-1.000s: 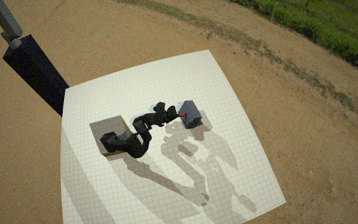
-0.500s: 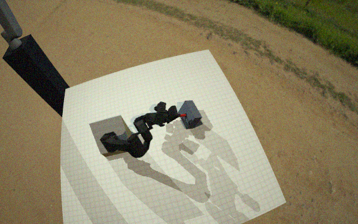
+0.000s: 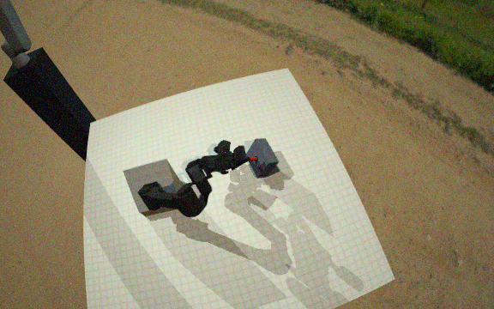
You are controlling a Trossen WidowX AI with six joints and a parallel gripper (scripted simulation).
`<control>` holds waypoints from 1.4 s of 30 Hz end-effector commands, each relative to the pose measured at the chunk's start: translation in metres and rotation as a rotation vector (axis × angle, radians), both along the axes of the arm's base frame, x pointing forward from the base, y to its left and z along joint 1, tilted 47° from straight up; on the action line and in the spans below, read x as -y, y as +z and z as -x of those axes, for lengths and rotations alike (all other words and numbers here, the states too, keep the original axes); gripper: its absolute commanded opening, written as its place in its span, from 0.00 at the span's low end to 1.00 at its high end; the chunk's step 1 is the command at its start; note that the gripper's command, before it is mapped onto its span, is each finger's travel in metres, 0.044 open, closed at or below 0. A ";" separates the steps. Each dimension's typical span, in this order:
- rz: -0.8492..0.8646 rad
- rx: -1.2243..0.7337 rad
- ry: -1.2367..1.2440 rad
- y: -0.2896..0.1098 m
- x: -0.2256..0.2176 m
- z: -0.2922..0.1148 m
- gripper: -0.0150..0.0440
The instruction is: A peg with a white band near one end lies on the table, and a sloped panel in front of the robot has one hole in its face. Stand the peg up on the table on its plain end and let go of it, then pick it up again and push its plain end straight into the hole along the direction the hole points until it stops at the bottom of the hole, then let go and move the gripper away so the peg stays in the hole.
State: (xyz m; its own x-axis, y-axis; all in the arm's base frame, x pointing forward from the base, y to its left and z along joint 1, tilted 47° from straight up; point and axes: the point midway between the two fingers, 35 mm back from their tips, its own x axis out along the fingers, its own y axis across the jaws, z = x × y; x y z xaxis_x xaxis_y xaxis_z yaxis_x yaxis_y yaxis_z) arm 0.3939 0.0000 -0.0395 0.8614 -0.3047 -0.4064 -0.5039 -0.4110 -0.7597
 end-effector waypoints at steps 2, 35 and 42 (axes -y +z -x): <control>0.003 0.001 0.006 -0.001 0.000 -0.003 0.25; 0.003 0.002 0.006 -0.007 0.005 -0.016 0.25; 0.003 0.002 0.006 -0.008 0.005 -0.019 0.25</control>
